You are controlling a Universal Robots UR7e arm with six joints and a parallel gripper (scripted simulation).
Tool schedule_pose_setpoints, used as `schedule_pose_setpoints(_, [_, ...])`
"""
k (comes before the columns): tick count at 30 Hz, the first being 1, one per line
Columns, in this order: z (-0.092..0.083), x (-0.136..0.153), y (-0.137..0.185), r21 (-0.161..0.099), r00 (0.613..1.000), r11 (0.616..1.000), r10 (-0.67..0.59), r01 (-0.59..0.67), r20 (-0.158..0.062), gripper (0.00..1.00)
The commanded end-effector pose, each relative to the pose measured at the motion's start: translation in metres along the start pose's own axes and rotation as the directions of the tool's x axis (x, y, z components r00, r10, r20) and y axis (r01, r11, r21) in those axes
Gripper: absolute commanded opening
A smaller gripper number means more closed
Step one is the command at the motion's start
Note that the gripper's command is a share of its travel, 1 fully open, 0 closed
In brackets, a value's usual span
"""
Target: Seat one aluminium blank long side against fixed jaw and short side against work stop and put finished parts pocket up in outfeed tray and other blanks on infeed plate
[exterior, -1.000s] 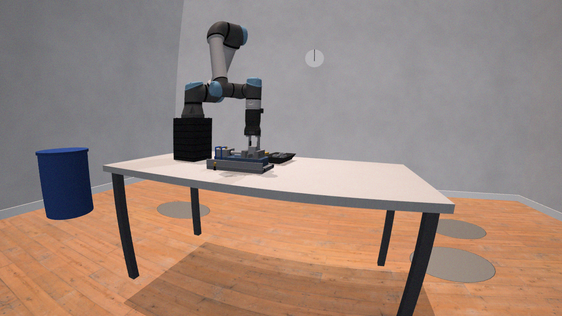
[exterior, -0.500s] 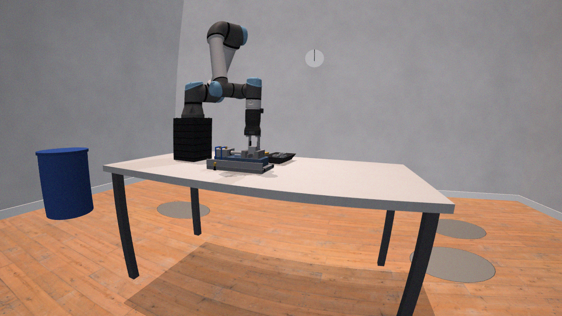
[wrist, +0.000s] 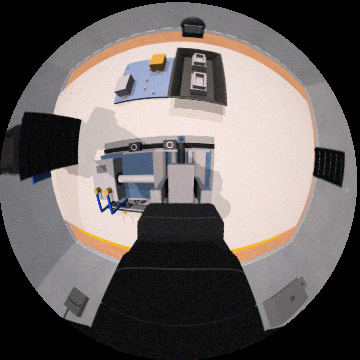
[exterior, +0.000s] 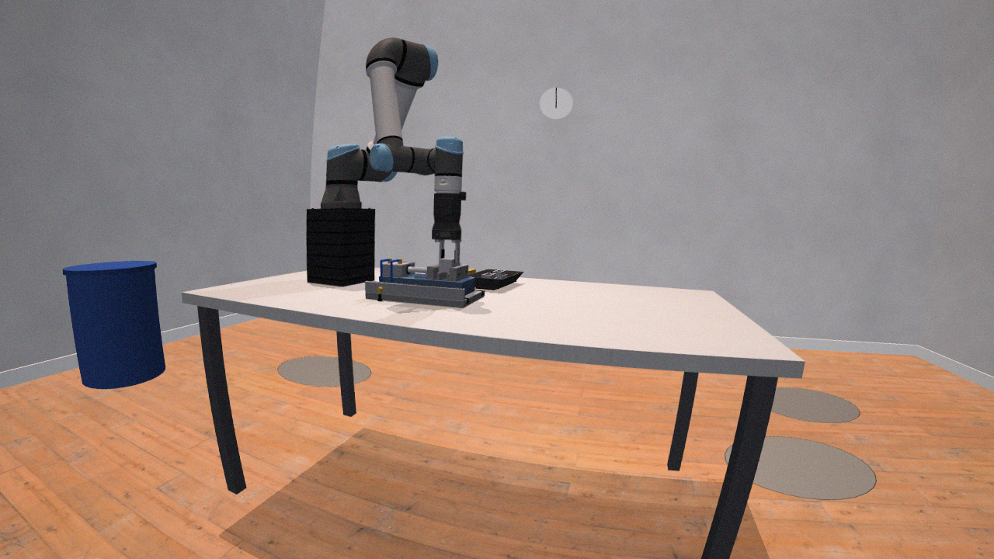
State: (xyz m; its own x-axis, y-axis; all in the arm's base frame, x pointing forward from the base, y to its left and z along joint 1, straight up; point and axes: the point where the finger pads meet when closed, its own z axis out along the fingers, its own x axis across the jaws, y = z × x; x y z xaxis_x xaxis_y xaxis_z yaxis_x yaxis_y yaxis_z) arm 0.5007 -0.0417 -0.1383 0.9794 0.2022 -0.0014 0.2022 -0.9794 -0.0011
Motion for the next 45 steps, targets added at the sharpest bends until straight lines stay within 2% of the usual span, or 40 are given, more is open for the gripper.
schedule_pose_setpoints(1, [-0.0005,0.0025,0.0003,-0.001,1.000,1.000,-0.001,0.001,-0.004,1.00])
schedule_pose_setpoints(35, [-0.0005,0.0024,0.0002,-0.001,1.000,1.000,-0.001,0.001,-0.004,1.00])
schedule_pose_setpoints(45, [-0.0086,0.0022,0.0001,-0.002,1.000,1.000,-0.001,0.001,-0.004,1.00])
